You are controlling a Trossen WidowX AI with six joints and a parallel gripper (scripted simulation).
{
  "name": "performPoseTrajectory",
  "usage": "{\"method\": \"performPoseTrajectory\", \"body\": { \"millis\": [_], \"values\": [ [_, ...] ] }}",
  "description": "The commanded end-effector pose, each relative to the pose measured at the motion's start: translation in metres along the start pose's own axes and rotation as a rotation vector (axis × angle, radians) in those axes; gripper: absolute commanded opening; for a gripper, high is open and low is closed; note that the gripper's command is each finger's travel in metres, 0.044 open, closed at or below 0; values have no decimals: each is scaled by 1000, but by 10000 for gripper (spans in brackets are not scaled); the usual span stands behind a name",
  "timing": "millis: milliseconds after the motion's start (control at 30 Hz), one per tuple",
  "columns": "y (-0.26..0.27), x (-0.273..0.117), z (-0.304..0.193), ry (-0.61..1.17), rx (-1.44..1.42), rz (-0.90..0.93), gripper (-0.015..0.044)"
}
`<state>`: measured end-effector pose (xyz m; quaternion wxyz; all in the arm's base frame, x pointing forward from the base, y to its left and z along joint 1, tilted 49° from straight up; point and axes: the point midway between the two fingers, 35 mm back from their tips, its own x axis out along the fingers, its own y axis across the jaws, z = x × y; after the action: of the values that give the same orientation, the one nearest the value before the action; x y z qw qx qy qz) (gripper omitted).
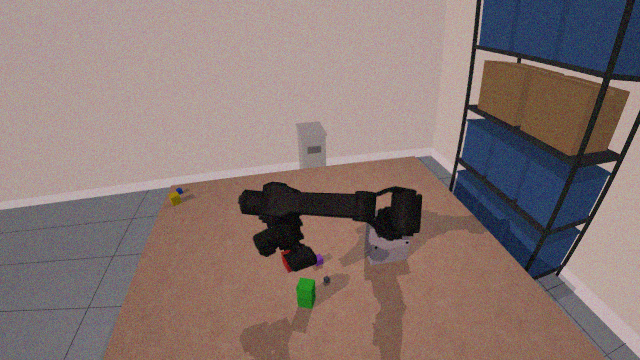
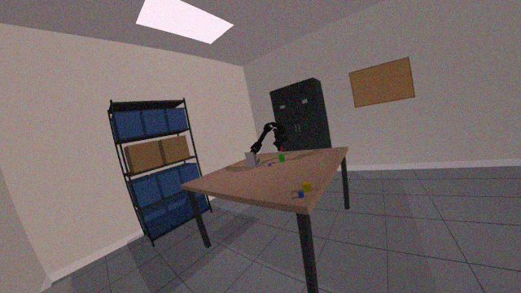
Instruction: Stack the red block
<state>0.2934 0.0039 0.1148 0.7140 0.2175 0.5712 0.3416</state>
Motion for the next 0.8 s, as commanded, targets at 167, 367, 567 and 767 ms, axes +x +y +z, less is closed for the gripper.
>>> {"method": "performPoseTrajectory", "body": {
  "millis": [167, 367, 567, 767],
  "values": [
    [42, 2, -14, -2, 6, 16, 0],
    [43, 7, -14, -2, 6, 17, 0],
    [43, 16, -14, -2, 6, 16, 0],
    [44, 38, -15, -3, 6, 18, 0]
  ]
}}
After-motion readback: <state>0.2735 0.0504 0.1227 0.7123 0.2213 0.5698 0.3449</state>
